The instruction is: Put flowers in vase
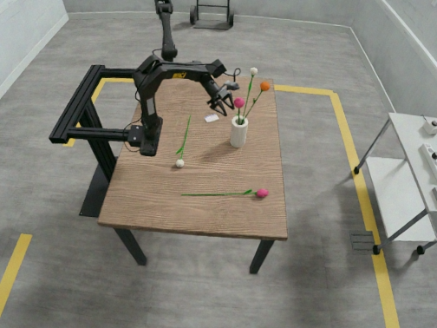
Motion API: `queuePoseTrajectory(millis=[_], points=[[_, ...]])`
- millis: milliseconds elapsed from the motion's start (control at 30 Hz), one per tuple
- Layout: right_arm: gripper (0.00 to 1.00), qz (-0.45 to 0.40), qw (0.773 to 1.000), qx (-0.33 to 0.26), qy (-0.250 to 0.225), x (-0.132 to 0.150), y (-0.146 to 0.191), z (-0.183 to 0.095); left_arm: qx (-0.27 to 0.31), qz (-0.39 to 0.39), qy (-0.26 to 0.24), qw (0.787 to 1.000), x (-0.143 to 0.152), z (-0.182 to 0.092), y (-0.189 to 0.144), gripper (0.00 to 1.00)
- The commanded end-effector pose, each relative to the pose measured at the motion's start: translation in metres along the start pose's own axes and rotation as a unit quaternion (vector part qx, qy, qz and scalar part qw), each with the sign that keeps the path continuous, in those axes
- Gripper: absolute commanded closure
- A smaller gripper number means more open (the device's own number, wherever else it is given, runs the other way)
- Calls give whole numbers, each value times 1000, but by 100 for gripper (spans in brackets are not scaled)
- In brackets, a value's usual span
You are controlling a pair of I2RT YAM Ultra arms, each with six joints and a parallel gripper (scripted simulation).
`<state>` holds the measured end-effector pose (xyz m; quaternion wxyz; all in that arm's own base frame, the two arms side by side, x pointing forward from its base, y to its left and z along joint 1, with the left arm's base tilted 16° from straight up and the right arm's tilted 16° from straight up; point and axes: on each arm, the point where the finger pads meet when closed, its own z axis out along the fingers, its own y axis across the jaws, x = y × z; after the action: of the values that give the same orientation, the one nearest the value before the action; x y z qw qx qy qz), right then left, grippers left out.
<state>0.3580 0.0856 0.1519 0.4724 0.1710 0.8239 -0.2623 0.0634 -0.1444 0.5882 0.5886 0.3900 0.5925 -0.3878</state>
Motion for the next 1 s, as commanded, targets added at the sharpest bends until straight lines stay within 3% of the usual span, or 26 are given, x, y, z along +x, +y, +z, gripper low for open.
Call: queuePoseTrajectory(millis=[0,167,400,667,767,967], points=[[40,17,1000,-25,-3,-24,3,-14,-2,-2,-17,1000,-9,-10,0,70],[40,20,999,-45,4,-36,6,-21,-2,-2,-17,1000,-9,-10,0,70],[40,27,992,-125,20,-82,11,-53,-2,-2,-17,1000,-9,-10,0,70],[40,28,963,-266,11,-157,-6,-120,-2,-2,-17,1000,-9,-10,0,70],[40,20,959,-283,10,-163,-6,-127,-2,-2,-17,1000,-9,-10,0,70],[40,20,915,-401,-44,-219,-57,-198,-2,-2,-17,1000,-9,-10,0,70]])
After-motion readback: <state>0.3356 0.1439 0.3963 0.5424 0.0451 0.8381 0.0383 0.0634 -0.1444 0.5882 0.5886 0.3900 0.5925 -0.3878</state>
